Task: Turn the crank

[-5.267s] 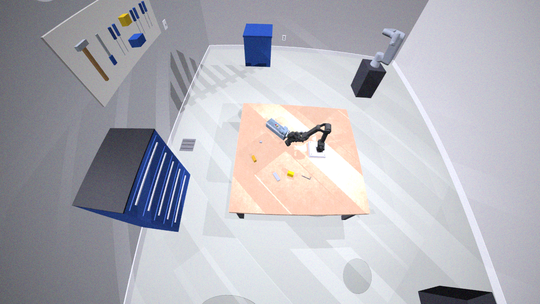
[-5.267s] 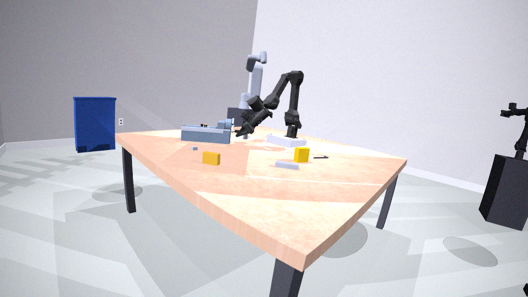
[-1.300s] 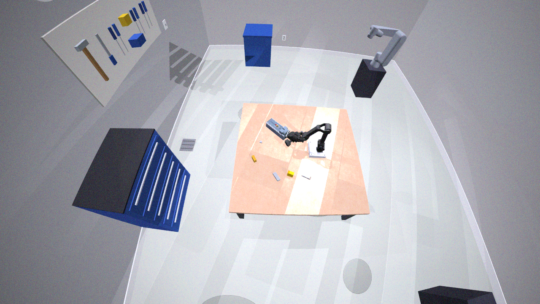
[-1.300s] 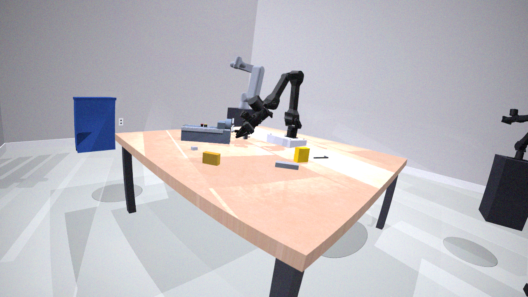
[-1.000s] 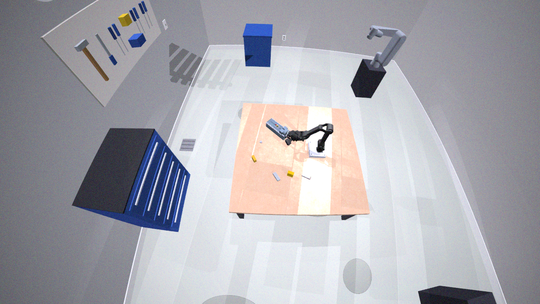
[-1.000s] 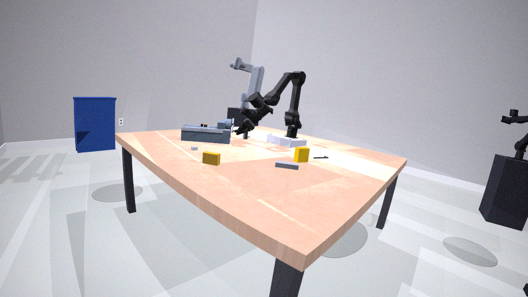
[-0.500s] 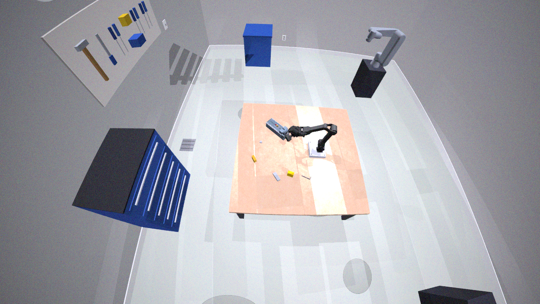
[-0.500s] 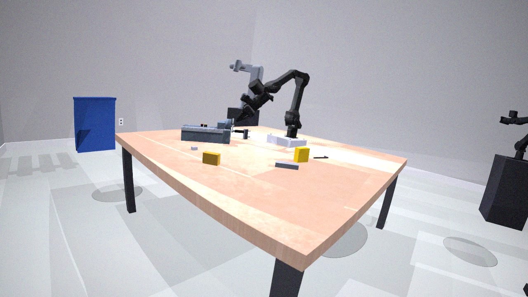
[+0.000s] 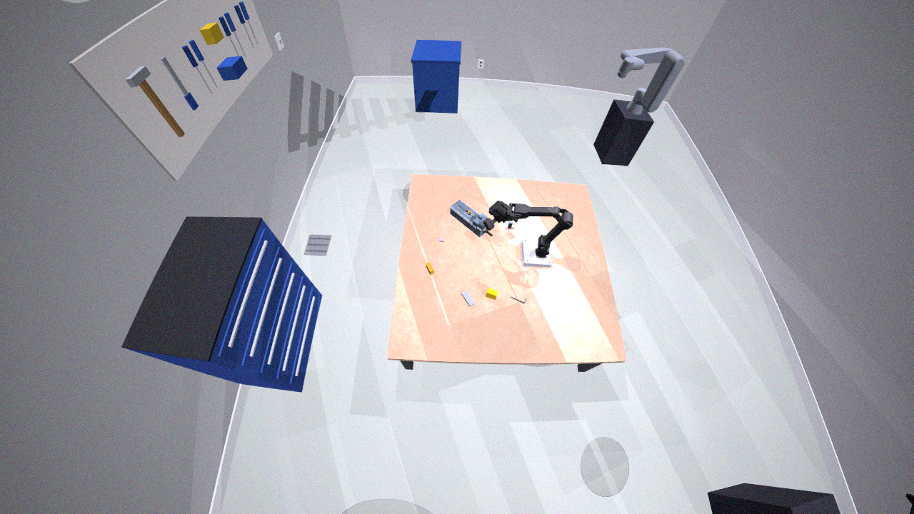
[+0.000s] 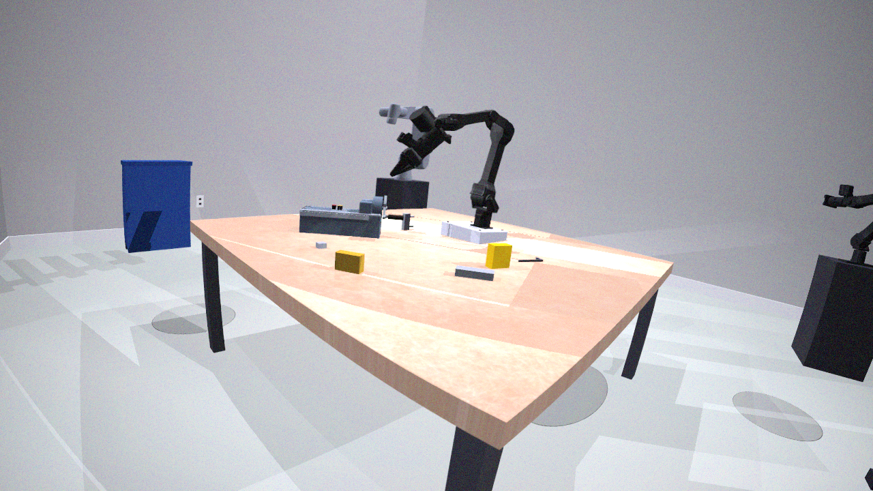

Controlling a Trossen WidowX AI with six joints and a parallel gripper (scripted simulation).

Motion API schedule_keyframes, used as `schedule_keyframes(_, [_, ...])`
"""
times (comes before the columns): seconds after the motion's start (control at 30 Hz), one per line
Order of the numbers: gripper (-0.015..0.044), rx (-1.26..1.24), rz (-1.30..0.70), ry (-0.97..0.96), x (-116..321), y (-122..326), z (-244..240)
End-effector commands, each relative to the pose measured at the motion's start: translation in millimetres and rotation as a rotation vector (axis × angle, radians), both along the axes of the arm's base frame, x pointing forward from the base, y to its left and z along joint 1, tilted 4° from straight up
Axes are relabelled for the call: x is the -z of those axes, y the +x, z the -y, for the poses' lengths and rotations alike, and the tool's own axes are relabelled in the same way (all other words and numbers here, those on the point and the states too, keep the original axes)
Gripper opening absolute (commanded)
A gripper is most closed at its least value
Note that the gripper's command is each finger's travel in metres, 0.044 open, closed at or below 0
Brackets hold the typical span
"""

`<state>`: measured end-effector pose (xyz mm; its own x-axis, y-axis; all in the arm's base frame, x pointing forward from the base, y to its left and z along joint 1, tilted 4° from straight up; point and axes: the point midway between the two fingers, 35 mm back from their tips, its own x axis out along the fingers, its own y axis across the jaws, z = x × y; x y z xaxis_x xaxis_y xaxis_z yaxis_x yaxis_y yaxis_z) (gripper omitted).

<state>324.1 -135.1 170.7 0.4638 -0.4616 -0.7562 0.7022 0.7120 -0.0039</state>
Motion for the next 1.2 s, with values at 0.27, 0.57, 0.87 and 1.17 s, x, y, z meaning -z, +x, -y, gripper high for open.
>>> schedule_keyframes(0.27, [0.0440, -0.095, -0.048, 0.085, -2, 33, 55])
schedule_keyframes(0.57, [0.0440, -0.179, -0.043, 0.144, 0, 50, 107])
schedule_keyframes(0.87, [0.0440, -0.185, -0.042, 0.148, 34, 52, 112])
schedule_keyframes(1.17, [0.0440, -0.185, -0.042, 0.148, 53, 50, 111])
